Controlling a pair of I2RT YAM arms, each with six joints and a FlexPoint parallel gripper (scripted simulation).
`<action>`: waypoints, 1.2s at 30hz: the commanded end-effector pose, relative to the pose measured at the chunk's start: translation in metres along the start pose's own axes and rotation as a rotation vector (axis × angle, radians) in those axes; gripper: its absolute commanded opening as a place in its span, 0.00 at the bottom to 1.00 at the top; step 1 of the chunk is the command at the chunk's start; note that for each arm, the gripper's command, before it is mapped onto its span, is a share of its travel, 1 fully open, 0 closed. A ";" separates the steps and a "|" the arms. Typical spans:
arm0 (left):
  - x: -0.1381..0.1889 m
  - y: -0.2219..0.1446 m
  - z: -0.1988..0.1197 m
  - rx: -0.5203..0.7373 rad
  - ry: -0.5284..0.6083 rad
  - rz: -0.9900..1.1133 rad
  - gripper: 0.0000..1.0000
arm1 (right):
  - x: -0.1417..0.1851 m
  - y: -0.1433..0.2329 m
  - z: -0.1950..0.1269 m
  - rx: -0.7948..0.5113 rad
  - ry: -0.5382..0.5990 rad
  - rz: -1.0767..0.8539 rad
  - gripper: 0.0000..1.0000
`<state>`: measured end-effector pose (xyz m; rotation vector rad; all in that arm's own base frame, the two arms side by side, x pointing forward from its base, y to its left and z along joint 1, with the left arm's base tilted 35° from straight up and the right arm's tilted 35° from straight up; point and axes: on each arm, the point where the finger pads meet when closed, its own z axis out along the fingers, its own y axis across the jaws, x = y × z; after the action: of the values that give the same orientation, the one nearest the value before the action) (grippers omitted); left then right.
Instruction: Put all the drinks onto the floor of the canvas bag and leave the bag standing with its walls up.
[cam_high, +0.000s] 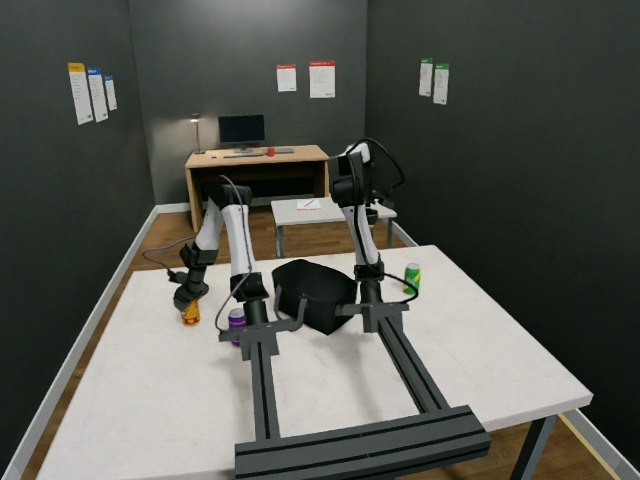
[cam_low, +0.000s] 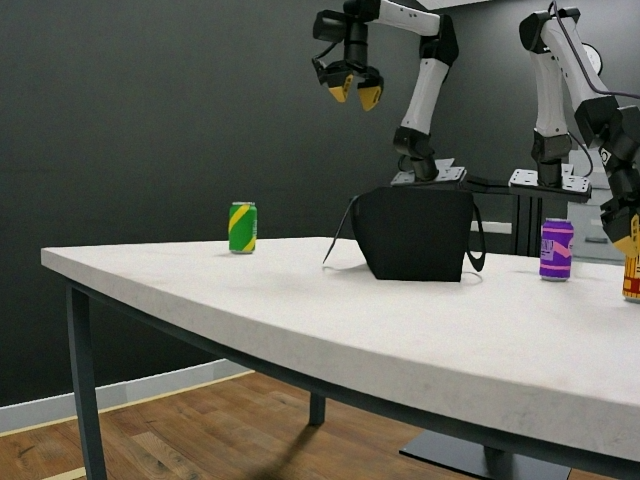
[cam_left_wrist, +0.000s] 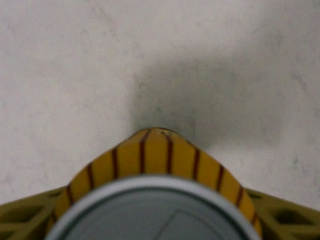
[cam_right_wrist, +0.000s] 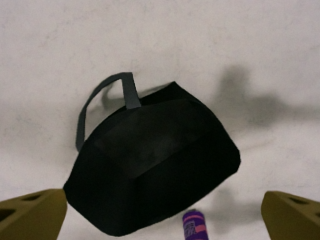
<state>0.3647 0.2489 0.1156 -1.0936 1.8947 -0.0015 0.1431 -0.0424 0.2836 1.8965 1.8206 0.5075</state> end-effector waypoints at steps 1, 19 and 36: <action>-0.016 -0.007 -0.008 0.019 -0.049 0.001 0.67 | -0.002 0.007 -0.008 -0.030 -0.019 -0.010 1.00; -0.036 -0.006 -0.037 0.020 -0.063 0.007 0.67 | -0.002 0.007 -0.008 -0.030 -0.019 -0.010 1.00; -0.060 -0.009 -0.074 0.026 -0.091 0.011 0.67 | -0.002 0.007 -0.008 -0.030 -0.019 -0.010 1.00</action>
<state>0.3346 0.2456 0.1632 -1.0904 1.8855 -0.0001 0.1431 -0.0424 0.2836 1.8965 1.8206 0.5075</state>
